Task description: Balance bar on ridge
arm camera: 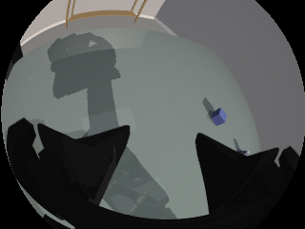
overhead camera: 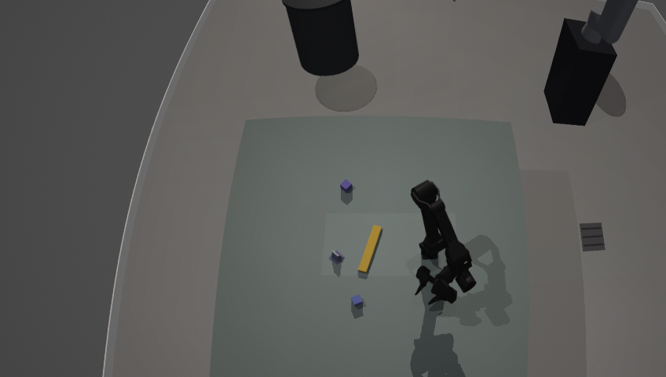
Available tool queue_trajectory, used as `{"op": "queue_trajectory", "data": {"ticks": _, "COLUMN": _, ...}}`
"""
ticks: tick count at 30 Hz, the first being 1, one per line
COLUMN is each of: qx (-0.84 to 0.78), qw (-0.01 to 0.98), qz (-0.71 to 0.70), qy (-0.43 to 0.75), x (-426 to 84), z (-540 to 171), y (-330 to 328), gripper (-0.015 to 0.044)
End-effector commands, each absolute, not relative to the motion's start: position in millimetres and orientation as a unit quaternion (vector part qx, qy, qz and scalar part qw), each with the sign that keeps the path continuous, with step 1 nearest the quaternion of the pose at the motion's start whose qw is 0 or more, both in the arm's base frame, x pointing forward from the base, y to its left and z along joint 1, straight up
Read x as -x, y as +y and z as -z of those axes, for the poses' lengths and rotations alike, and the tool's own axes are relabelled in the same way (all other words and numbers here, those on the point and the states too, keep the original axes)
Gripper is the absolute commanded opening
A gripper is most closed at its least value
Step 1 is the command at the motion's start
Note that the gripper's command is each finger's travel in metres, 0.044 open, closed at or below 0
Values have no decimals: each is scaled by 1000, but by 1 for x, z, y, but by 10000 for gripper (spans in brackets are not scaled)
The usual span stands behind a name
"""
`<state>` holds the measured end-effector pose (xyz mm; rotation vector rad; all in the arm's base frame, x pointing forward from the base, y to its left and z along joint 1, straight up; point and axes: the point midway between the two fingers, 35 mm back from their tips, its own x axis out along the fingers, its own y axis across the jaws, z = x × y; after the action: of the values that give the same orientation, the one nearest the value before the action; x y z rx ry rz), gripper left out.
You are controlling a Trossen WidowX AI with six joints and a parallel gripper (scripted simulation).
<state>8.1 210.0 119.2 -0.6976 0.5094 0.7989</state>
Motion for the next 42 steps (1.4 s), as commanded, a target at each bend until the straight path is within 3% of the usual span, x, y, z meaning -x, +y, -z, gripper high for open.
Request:
{"op": "queue_trajectory", "data": {"ticks": 1, "qx": 345, "qw": 827, "qz": -363, "qy": 256, "x": -16, "z": -116, "y": 208, "gripper": 315}}
{"op": "queue_trajectory", "data": {"ticks": 42, "qx": 495, "qw": 735, "qz": -268, "qy": 379, "x": -110, "z": -109, "y": 182, "gripper": 315}}
